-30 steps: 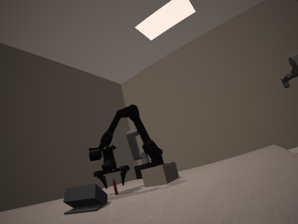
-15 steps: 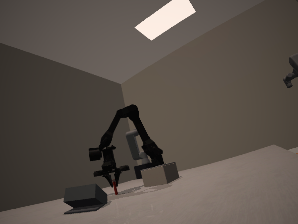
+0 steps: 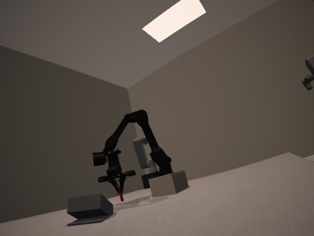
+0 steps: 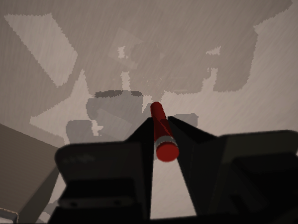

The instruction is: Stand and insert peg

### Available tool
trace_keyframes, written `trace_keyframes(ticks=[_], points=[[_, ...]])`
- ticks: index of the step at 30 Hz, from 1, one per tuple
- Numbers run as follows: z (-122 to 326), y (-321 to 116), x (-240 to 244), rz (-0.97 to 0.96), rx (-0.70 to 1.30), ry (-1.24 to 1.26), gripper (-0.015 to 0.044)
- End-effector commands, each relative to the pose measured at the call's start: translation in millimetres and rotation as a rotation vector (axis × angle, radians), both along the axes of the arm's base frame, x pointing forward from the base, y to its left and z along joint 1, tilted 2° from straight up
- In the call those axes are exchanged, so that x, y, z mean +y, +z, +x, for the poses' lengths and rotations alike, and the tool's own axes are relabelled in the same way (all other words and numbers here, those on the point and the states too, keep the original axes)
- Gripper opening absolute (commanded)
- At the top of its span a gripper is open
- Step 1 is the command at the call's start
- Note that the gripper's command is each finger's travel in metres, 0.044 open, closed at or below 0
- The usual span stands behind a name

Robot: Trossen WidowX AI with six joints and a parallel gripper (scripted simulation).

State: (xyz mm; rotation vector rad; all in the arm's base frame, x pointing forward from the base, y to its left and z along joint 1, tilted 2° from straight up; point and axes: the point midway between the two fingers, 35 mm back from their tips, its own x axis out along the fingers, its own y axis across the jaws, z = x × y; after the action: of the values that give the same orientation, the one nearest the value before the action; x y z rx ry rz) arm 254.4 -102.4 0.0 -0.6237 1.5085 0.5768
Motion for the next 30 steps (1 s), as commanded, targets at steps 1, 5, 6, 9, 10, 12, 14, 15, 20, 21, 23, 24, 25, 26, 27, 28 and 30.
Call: trace_keyframes(ticks=[1, 5, 6, 9, 10, 12, 14, 15, 20, 21, 23, 24, 25, 26, 27, 28, 30], points=[[3.0, 19.3, -0.4, -0.006, -0.009, -0.004, 0.0000], [3.4, 39.4, 0.7, -0.007, -0.008, -0.003, 0.0000], [3.5, 44.0, 0.9, -0.008, -0.008, -0.003, 0.0000], [3.7, 56.9, 2.0, -0.008, -0.007, -0.003, 0.0000], [3.7, 59.2, 2.4, -0.008, -0.007, -0.003, 0.0000], [5.1, 59.4, 2.9, -0.005, -0.012, 0.002, 0.0000], [8.3, 59.9, 4.1, 0.003, -0.022, 0.012, 0.0000], [10.6, 60.2, 4.9, 0.008, -0.029, 0.020, 0.0000], [24.5, 62.7, 10.1, 0.040, -0.073, 0.066, 0.0000], [27.3, 63.3, 11.2, 0.047, -0.082, 0.075, 0.0000], [32.9, 64.5, 13.4, 0.059, -0.101, 0.095, 0.0000], [35.7, 65.2, 14.5, 0.065, -0.110, 0.104, 0.0000], [38.5, 65.8, 15.7, 0.071, -0.119, 0.114, 0.0000], [41.2, 66.5, 16.8, 0.078, -0.128, 0.124, 0.0000], [44.0, 67.2, 17.9, 0.084, -0.138, 0.134, 0.0000], [46.8, 67.9, 19.1, 0.090, -0.147, 0.144, 0.0000], [52.2, 69.4, 21.4, 0.102, -0.166, 0.164, 0.0000]])
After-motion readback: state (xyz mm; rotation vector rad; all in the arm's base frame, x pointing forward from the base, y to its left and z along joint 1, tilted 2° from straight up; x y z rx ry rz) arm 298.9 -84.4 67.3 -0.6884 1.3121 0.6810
